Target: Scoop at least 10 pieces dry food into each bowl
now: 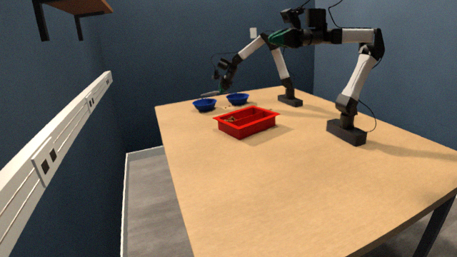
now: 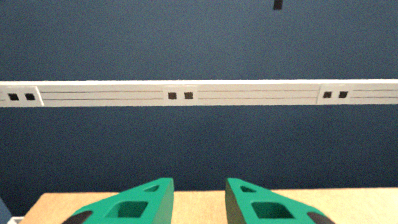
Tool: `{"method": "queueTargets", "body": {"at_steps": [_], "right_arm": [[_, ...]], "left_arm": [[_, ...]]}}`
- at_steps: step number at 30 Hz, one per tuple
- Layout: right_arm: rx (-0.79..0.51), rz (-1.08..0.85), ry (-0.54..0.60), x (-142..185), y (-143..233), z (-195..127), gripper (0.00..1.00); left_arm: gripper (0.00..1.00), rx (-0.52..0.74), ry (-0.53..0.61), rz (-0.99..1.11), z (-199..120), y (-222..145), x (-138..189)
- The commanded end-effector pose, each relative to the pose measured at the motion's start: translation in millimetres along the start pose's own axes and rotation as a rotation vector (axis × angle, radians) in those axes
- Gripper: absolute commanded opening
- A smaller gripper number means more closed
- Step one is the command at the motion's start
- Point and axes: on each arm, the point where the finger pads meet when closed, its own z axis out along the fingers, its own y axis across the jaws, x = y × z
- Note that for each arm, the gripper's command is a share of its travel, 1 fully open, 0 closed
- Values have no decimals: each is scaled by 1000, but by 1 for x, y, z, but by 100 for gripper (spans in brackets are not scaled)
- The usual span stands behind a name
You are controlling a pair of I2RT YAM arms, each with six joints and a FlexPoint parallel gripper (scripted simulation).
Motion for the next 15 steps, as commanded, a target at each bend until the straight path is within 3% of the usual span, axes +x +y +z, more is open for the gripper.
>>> {"method": "queueTargets", "body": {"at_steps": [1,15], "right_arm": [[34,-2,0,-3,15,-8,0],[100,-18,73,25,76,-5,0]], "left_arm": [[28,-12,-15,-6,-2,3,-8],[28,-12,-15,-6,-2,3,-8]]}}
